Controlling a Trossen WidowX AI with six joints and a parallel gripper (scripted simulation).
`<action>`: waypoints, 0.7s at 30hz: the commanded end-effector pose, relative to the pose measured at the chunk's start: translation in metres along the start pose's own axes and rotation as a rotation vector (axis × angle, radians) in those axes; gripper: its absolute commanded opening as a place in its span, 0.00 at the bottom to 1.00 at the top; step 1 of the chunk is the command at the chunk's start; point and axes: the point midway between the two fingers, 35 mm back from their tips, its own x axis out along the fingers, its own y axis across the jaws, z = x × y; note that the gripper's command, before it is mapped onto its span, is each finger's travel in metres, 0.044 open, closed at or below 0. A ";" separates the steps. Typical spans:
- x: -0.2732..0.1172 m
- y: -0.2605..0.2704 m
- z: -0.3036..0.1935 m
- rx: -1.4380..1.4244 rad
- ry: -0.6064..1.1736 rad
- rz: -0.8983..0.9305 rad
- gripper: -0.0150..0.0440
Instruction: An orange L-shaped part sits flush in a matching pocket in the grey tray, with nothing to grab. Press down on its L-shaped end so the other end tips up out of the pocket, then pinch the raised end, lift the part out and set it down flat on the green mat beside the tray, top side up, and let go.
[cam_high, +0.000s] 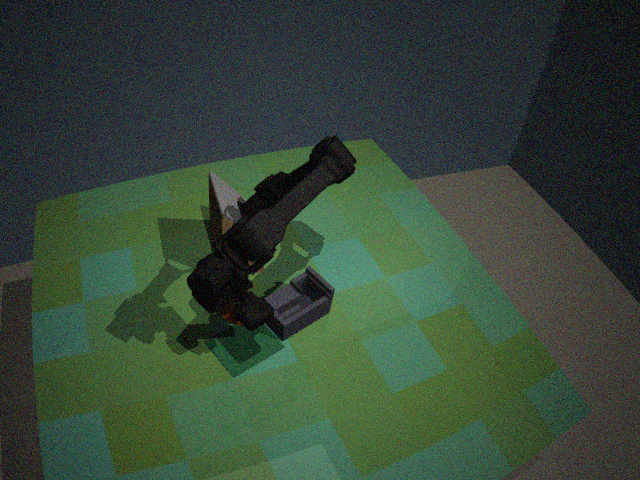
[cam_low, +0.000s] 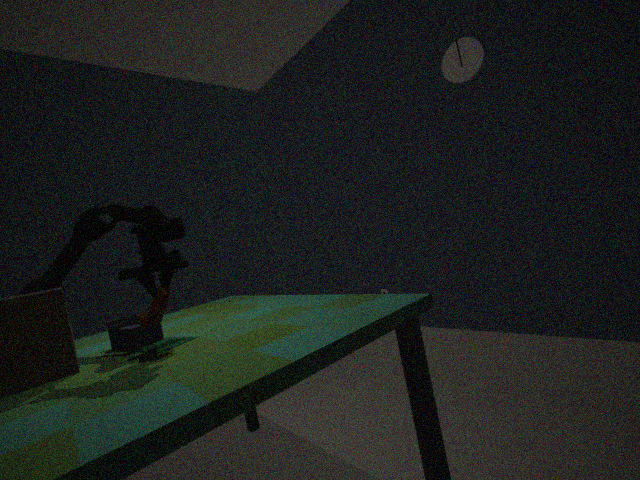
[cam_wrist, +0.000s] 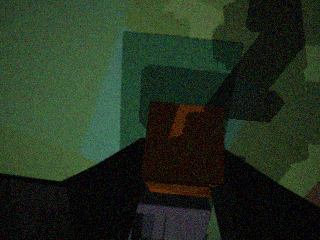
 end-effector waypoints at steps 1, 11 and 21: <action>0.007 -0.001 -0.001 0.008 0.007 0.002 0.25; 0.023 -0.001 -0.001 0.008 0.007 0.003 0.25; 0.038 -0.001 -0.002 0.008 0.008 0.003 0.25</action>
